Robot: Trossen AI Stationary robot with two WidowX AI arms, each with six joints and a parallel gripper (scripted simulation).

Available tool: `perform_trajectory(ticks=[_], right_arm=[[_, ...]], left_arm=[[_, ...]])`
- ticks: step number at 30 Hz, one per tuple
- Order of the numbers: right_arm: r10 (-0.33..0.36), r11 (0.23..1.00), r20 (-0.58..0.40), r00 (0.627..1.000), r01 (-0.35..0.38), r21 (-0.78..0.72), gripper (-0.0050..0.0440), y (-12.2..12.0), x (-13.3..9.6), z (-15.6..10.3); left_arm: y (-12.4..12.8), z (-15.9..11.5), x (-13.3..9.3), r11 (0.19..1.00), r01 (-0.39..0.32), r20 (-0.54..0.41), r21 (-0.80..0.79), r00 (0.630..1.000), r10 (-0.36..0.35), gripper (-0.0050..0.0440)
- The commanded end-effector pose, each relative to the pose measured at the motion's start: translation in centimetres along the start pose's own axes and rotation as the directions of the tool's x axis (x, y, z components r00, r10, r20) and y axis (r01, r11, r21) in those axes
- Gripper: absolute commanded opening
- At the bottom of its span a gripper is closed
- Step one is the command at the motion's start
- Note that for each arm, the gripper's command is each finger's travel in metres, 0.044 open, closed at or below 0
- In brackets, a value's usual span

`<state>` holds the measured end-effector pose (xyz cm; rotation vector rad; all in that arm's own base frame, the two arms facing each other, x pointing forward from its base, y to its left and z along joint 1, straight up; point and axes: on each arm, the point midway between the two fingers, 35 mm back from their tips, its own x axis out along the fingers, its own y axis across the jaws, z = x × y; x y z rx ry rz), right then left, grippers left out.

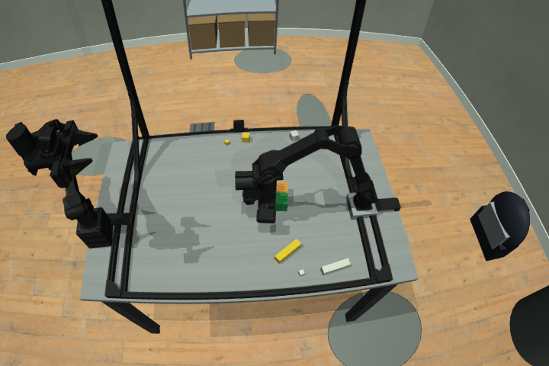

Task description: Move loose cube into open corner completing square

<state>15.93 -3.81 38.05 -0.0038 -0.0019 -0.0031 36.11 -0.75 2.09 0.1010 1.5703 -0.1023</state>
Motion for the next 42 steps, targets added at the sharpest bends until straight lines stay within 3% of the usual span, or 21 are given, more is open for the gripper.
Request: perform_trajectory(ticks=[1, 6, 15, 21, 27, 42], right_arm=[[0.003, 1.000, -0.001, 1.000, -0.003, 0.005, 0.0400, 0.0, 0.0, 0.0], [0.003, 1.000, -0.001, 1.000, -0.003, 0.005, 0.0400, 0.0, 0.0, 0.0], [0.003, 1.000, -0.001, 1.000, -0.003, 0.005, 0.0400, 0.0, 0.0, 0.0], [0.003, 1.000, -0.001, 1.000, -0.003, 0.005, 0.0400, 0.0, 0.0, 0.0], [0.003, 1.000, -0.001, 1.000, -0.003, 0.005, 0.0400, 0.0, 0.0, 0.0], [0.003, 1.000, -0.001, 1.000, -0.003, 0.005, 0.0400, 0.0, 0.0, 0.0]], left_arm=[[0.0, 0.0, 0.0, 1.000, -0.001, 0.002, -0.004, 1.000, 0.001, 0.0000], [0.5, 0.0, 0.0, 1.000, -0.001, 0.002, -0.004, 1.000, 0.001, 0.0000], [4.8, 0.0, 0.0, 1.000, 0.000, 0.000, 0.000, 1.000, 0.000, 0.0000], [4.9, 0.0, -0.3, 1.000, 0.000, 0.000, -0.001, 1.000, 0.000, 0.0000], [4.7, -0.3, -5.0, 1.000, 0.000, -0.001, -0.010, 1.000, 0.000, 0.0000], [4.7, -0.3, -5.0, 1.000, 0.000, -0.001, -0.010, 1.000, 0.000, 0.0000]])
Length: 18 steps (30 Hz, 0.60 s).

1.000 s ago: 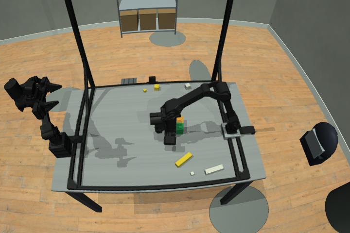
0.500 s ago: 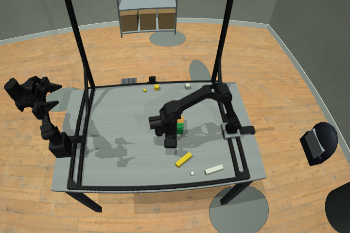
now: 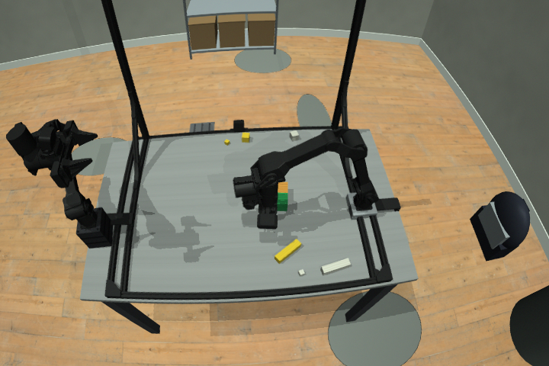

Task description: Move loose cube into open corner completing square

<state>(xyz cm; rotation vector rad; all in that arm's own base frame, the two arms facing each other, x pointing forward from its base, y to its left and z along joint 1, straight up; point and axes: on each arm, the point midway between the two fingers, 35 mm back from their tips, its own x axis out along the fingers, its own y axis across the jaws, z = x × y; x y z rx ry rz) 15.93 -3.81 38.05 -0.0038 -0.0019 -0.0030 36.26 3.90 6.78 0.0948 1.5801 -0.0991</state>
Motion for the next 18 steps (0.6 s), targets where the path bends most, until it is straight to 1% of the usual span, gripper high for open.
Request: perform_trajectory(ticks=[1, 3, 5, 7, 9, 11, 14, 18], right_arm=[[0.003, 1.000, -0.001, 1.000, -0.003, 0.004, 0.0400, 0.0, 0.0, 0.0], [0.003, 1.000, -0.001, 1.000, -0.003, 0.004, 0.0400, 0.0, 0.0, 0.0], [0.003, 1.000, -0.001, 1.000, -0.003, 0.004, 0.0400, 0.0, 0.0, 0.0], [0.003, 1.000, -0.001, 1.000, -0.003, 0.004, 0.0400, 0.0, 0.0, 0.0], [0.003, 1.000, -0.001, 1.000, -0.003, 0.004, 0.0400, 0.0, 0.0, 0.0], [0.003, 1.000, -0.001, 1.000, -0.003, 0.004, 0.0400, 0.0, 0.0, 0.0], [0.003, 1.000, -0.001, 1.000, -0.003, 0.004, 0.0400, 0.0, 0.0, 0.0], [0.003, 1.000, -0.001, 1.000, -0.003, 0.004, 0.0400, 0.0, 0.0, 0.0]], left_arm=[[0.0, 0.0, 0.0, 1.000, 0.000, 0.000, 0.000, 1.000, 0.000, 0.0000], [-0.3, 0.4, 0.0, 0.999, 0.001, 0.001, -0.052, 1.000, -0.001, 0.0000], [-1.0, 1.5, -0.1, 0.981, 0.003, 0.003, -0.196, 1.000, -0.003, 0.0000], [-1.8, 2.5, -0.2, 0.955, 0.006, 0.006, -0.298, 1.000, -0.005, 0.0000], [-1.8, 2.5, -0.2, 0.955, 0.006, 0.006, -0.298, 1.000, -0.005, 0.0000], [-2.6, 3.4, -0.2, 0.899, 0.009, 0.008, -0.438, 1.000, -0.007, 0.0000], [-3.5, 4.5, -0.3, 0.830, 0.012, 0.010, -0.557, 1.000, -0.008, 0.0000], [-4.6, 5.6, -0.3, 0.712, 0.015, 0.012, -0.702, 1.000, -0.009, 0.0000]])
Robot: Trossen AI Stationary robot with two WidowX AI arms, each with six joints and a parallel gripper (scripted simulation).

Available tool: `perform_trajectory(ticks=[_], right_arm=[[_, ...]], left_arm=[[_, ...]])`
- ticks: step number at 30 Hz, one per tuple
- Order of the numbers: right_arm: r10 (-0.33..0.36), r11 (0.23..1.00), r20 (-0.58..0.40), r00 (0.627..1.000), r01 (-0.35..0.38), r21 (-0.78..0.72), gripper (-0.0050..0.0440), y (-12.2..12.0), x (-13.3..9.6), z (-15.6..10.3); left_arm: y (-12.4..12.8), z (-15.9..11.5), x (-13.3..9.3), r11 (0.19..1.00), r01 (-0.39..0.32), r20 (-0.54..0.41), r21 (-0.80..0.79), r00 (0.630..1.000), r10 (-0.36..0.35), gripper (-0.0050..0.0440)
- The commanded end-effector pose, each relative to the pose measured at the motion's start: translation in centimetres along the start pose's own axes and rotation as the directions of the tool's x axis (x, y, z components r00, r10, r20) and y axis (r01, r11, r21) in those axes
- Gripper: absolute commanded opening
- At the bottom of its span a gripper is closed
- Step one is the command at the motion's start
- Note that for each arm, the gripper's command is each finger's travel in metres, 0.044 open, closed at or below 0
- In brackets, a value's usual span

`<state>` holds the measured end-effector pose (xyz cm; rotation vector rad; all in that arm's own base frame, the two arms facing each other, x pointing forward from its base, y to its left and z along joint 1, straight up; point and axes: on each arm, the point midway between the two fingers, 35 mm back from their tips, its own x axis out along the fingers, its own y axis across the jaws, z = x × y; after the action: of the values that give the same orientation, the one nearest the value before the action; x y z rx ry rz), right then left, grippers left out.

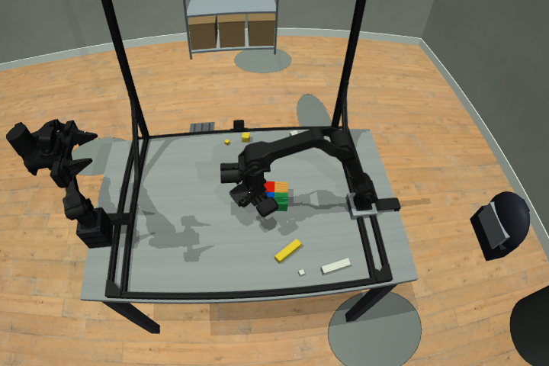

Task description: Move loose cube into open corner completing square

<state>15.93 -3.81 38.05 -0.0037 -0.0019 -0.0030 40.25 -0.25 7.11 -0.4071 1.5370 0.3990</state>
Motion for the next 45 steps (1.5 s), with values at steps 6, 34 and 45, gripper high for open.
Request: perform_trajectory(ticks=[6, 34, 45], right_arm=[[0.003, 1.000, -0.001, 1.000, -0.003, 0.004, 0.0400, 0.0, 0.0, 0.0], [0.003, 1.000, -0.001, 1.000, -0.003, 0.004, 0.0400, 0.0, 0.0, 0.0], [0.003, 1.000, -0.001, 1.000, -0.003, 0.004, 0.0400, 0.0, 0.0, 0.0]], left_arm=[[-3.5, 0.6, 0.1, 0.910, 0.004, 0.000, -0.415, 1.000, -0.005, 0.0000], [-6.4, 0.8, 4.9, 0.597, 0.002, 0.005, -0.803, 1.000, 0.004, 0.0000], [-6.4, 0.8, 5.0, 0.597, 0.002, 0.005, -0.803, 1.000, 0.004, 0.0000]])
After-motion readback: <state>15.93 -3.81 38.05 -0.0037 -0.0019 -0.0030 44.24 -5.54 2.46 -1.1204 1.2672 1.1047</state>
